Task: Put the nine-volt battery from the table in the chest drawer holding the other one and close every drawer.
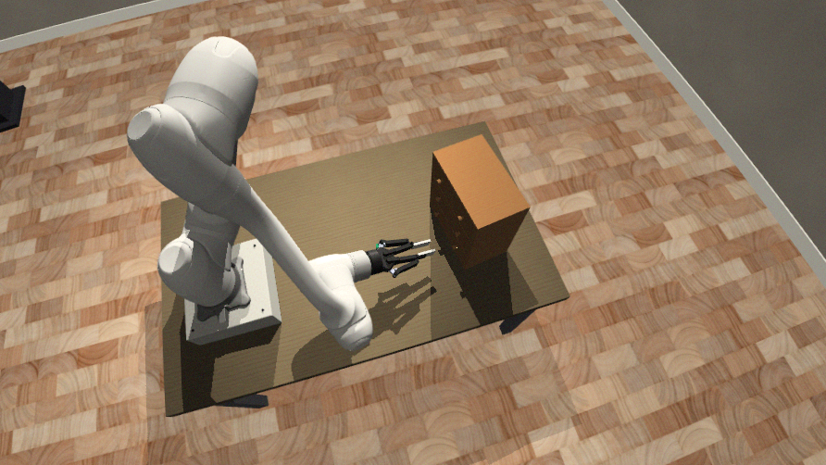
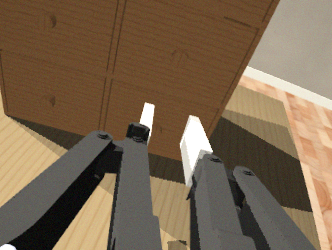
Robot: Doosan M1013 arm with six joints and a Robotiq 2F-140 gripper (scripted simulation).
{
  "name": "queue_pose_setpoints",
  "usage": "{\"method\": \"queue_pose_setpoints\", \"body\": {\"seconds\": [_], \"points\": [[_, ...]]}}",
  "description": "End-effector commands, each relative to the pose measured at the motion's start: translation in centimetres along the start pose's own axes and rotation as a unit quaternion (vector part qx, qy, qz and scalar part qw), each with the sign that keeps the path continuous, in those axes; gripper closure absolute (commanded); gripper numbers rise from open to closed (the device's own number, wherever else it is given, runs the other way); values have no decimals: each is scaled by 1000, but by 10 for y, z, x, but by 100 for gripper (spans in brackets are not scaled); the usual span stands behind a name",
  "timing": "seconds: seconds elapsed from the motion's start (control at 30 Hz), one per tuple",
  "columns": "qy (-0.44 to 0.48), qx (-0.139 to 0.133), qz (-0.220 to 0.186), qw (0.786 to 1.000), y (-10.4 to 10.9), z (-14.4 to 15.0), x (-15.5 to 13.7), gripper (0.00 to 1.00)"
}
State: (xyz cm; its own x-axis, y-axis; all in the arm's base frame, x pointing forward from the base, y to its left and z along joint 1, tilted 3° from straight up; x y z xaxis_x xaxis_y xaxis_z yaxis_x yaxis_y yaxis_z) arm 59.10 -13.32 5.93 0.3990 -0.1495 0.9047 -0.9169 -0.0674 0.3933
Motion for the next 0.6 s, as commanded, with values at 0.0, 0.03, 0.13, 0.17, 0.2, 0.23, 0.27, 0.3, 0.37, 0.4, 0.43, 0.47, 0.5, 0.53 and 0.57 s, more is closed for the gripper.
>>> {"method": "queue_pose_setpoints", "body": {"seconds": [0.0,0.03,0.13,0.17,0.2,0.23,0.27,0.3,0.37,0.4,0.43,0.47,0.5,0.53,0.57], "points": [[0,0,0,1000,-9,1,-6,80],[0,0,0,1000,-13,1,-9,80],[0,0,0,1000,-25,3,-18,80],[0,0,0,1000,-30,3,-21,80],[0,0,0,1000,-34,4,-25,80],[0,0,0,1000,-39,5,-28,80],[0,0,0,1000,-44,5,-32,80],[0,0,0,1000,-49,6,-35,80],[0,0,0,1000,-49,6,-35,80],[0,0,0,1000,-54,6,-39,80],[0,0,0,1000,-59,7,-42,80],[0,0,0,1000,-63,7,-45,80],[0,0,0,1000,-67,8,-48,80],[0,0,0,1000,-71,8,-51,80],[0,0,0,1000,-75,9,-54,80]]}}
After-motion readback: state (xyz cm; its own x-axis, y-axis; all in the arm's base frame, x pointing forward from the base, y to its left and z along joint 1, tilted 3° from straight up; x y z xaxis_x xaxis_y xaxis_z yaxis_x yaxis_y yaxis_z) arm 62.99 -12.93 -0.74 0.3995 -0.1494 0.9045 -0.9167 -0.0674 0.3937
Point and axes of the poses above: the point where the finger pads meet when closed, its own y axis back along the fingers, its own z axis across the jaws, x = y × z, the point moved 10 cm from there along y, back along the fingers, and after that the axes turned 9 degrees about -y, right-handed, at the moved point
